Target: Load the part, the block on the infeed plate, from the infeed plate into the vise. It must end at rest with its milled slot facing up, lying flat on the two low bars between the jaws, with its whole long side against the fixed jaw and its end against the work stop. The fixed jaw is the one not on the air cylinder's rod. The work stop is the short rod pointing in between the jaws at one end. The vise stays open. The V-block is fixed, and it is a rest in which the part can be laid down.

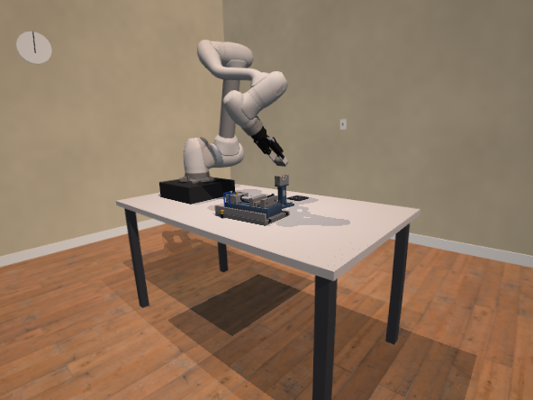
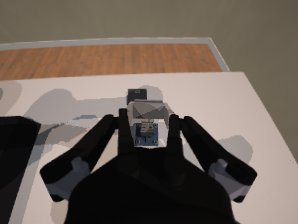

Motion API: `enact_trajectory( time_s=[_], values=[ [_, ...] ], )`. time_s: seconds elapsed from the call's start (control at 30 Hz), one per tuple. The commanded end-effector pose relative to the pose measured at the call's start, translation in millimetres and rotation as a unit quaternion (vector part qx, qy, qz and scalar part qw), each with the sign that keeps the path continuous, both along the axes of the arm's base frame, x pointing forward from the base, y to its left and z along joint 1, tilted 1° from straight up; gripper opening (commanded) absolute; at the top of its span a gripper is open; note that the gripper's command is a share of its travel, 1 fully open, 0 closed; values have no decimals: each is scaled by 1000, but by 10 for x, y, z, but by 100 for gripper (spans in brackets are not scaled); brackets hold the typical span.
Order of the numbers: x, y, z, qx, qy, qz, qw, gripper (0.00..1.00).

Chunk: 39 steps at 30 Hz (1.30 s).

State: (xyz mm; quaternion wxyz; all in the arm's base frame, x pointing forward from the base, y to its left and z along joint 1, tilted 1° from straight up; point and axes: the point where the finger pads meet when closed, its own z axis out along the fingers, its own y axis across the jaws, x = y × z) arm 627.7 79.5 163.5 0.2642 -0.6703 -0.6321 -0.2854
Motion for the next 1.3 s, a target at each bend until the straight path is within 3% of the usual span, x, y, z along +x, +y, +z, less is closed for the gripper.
enact_trajectory(
  time_s=[0.0,1.27],
  values=[
    [0,0,-6,0,0,0,1000,0],
    [2,4,-302,0,0,0,1000,0]
  ],
)
